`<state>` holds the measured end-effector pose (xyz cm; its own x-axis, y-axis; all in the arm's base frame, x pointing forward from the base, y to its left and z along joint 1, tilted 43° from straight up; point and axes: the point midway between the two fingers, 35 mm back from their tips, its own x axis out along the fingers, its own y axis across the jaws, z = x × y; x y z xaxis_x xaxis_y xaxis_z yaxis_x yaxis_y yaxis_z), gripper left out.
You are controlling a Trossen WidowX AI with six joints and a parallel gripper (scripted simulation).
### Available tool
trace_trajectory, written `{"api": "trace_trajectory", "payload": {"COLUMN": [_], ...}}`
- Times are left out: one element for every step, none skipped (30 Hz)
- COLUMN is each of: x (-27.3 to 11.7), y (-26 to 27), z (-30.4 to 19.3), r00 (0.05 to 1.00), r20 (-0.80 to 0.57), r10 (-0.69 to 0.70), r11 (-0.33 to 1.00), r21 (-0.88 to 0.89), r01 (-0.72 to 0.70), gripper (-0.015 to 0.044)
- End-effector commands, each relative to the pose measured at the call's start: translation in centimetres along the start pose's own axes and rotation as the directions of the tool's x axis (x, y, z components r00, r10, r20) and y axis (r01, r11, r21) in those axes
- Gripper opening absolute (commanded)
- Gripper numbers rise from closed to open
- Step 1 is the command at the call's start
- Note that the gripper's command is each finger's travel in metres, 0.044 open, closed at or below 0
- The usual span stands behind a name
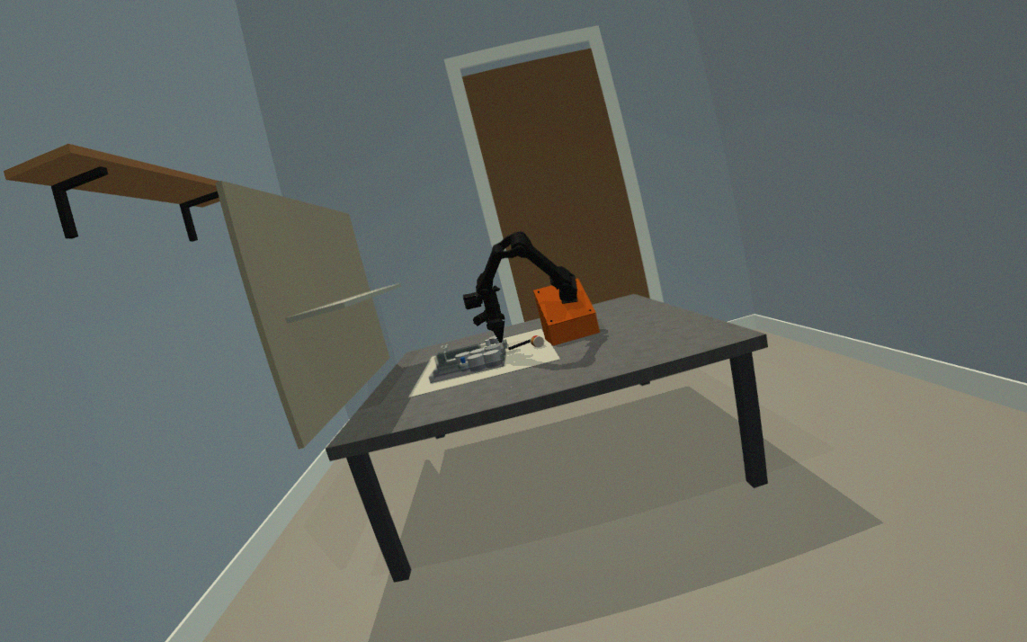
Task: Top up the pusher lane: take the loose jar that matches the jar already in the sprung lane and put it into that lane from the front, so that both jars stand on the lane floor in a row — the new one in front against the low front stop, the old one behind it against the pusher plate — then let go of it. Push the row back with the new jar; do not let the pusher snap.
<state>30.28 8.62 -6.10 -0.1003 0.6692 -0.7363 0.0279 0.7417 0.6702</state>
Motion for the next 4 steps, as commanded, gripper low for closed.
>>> {"api": "trace_trajectory", "payload": {"x": [0.01, 0.01, 0.01, 0.01], "y": [-0.16, -0.17, -0.17, -0.17], "z": [-1.34, -1.67, -1.99, -2.32], "r00": [1.0, 1.0, 1.0, 1.0], "r20": [-0.003, -0.003, -0.003, -0.003], "r10": [-0.002, -0.002, -0.002, -0.002], "r11": [1.0, 1.0, 1.0, 1.0], "r21": [0.001, 0.001, 0.001, 0.001], "r01": [0.002, 0.002, 0.002, 0.002], "gripper": [0.028, 0.028, 0.028, 0.028]}}
